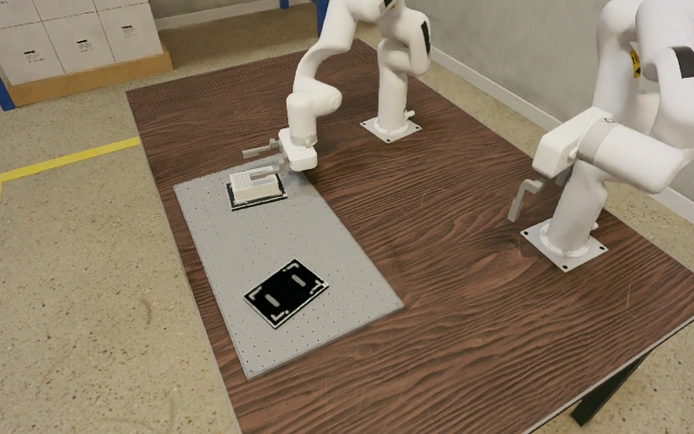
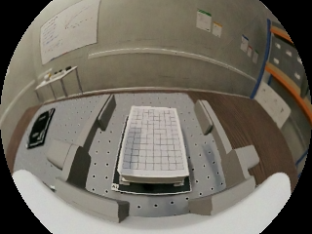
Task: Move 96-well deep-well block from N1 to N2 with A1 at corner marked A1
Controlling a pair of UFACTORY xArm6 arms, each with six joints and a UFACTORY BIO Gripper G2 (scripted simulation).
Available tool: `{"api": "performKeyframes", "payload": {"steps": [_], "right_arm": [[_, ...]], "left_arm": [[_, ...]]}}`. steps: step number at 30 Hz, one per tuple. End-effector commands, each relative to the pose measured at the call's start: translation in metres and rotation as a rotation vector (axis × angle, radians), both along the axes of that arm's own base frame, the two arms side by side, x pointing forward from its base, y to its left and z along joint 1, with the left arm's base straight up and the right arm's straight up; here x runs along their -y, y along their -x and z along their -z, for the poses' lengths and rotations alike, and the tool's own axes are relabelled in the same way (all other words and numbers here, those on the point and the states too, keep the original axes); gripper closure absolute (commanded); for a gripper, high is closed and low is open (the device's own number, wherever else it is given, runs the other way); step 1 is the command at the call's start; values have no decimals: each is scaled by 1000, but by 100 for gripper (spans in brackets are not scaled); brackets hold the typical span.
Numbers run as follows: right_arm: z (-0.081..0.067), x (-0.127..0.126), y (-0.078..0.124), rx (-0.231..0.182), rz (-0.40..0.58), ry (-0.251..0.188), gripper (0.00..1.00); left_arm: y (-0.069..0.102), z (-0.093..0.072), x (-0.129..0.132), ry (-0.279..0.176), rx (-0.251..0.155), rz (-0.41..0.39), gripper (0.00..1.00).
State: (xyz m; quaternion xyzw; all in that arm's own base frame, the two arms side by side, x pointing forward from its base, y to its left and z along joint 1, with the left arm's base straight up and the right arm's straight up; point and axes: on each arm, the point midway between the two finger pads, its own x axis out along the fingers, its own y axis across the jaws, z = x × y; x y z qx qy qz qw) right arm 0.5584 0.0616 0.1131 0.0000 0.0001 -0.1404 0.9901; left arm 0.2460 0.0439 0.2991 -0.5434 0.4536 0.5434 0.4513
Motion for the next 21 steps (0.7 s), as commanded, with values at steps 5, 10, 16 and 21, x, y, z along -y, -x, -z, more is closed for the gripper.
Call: {"api": "performKeyframes", "payload": {"steps": [5, 10, 16, 21], "right_arm": [[12, 0, -1, 4, 0, -1, 63], [17, 0, -1, 4, 0, -1, 63], [27, 0, -1, 4, 0, -1, 63], [36, 0, -1, 4, 0, -1, 63]], "left_arm": [[0, -1, 0, -2, 2, 0, 0], [0, -1, 0, -2, 2, 0, 0], [0, -1, 0, -2, 2, 0, 0], [0, -1, 0, -2, 2, 0, 0]]}}
